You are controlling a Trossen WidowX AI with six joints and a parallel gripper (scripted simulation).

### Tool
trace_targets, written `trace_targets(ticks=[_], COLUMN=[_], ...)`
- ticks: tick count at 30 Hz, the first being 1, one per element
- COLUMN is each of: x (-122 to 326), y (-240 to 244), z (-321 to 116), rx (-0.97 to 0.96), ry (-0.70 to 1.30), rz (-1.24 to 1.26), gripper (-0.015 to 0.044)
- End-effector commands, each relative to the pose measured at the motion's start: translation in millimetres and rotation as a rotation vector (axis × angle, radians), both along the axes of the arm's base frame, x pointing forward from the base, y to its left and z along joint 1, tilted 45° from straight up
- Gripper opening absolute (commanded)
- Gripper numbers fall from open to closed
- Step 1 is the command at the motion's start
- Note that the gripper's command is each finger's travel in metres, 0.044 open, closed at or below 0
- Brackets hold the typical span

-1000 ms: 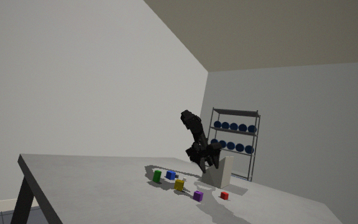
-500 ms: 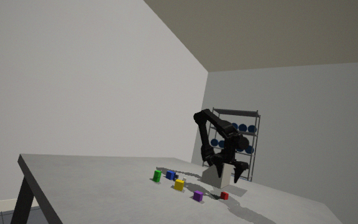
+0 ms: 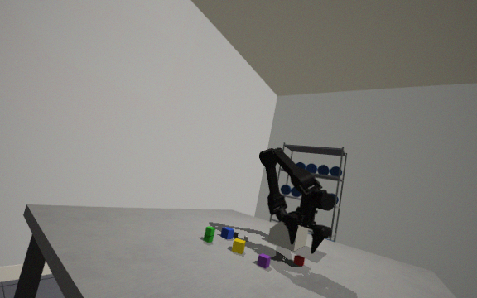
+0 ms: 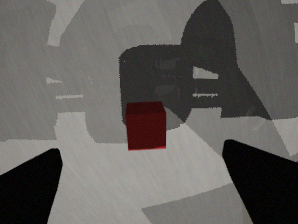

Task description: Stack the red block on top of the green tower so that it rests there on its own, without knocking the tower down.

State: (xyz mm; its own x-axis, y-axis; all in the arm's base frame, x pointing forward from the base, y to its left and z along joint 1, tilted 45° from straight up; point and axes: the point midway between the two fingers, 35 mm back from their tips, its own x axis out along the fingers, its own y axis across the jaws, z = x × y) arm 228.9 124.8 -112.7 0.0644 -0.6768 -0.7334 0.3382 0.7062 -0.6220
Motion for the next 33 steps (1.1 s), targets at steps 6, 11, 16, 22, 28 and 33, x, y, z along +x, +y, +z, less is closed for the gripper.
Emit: trace_targets(ticks=[6, 11, 16, 22, 28, 33], x=[-2.0, -1.3, -0.7, -0.2, 0.0, 0.0], y=[-12.9, -17.7, -23.4, -30.3, -36.5, -36.7], z=[-10.4, -15.6, -21.5, -28.5, -34.5, -34.6], rx=[-0.015, -0.015, -0.015, -0.016, -0.017, -0.017], ry=[0.012, 0.012, 0.012, 0.012, 0.012, 0.012], rz=[0.003, 0.003, 0.003, 0.003, 0.003, 0.003], gripper=[0.044, 0.044, 0.044, 0.044, 0.044, 0.044])
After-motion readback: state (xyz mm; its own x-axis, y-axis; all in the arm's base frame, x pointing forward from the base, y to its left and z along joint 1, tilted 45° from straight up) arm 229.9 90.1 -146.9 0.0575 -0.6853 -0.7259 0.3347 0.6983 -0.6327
